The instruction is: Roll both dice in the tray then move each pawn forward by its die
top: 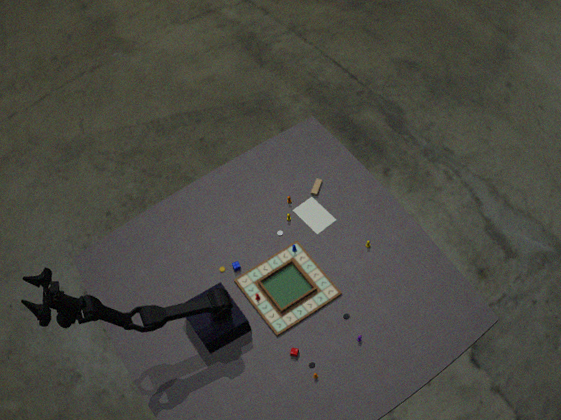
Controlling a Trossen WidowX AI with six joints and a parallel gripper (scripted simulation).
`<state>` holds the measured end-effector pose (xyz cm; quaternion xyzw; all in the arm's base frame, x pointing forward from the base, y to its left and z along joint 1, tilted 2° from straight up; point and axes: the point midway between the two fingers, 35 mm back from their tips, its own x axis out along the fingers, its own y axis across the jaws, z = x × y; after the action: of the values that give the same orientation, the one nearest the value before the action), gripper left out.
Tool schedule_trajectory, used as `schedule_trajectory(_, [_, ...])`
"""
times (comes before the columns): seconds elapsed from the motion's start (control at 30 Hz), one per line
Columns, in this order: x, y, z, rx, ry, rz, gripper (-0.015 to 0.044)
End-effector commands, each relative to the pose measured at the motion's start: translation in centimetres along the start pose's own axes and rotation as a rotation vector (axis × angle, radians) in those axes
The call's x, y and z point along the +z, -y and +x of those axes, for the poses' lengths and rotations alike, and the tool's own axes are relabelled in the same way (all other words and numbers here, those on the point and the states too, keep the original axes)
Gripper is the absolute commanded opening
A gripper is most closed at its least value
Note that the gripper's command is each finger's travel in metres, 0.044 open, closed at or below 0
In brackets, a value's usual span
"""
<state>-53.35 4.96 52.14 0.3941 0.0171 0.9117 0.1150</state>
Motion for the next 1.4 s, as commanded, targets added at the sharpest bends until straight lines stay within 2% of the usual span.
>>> schedule_trajectory(0.0, [0.3,0.1,0.0,-0.001,0.007,-0.002,0.0374])
schedule_trajectory(0.13, [5.7,1.6,0.1,-0.025,0.135,-0.054,0.0275])
schedule_trajectory(0.33, [12.4,3.0,-0.3,-0.067,0.273,-0.221,0.0275])
schedule_trajectory(0.57, [24.3,5.0,-3.0,-0.203,0.509,-0.554,0.0275])
schedule_trajectory(0.73, [31.8,5.6,-6.9,-0.338,0.679,-0.689,0.0275])
schedule_trajectory(0.97, [39.3,6.3,-11.7,-0.527,0.823,-0.915,0.0275])
schedule_trajectory(1.1, [44.3,6.4,-16.3,-0.641,0.962,-0.969,0.0275])
schedule_trajectory(1.37, [50.5,5.9,-23.6,-0.908,1.095,-1.159,0.0275])
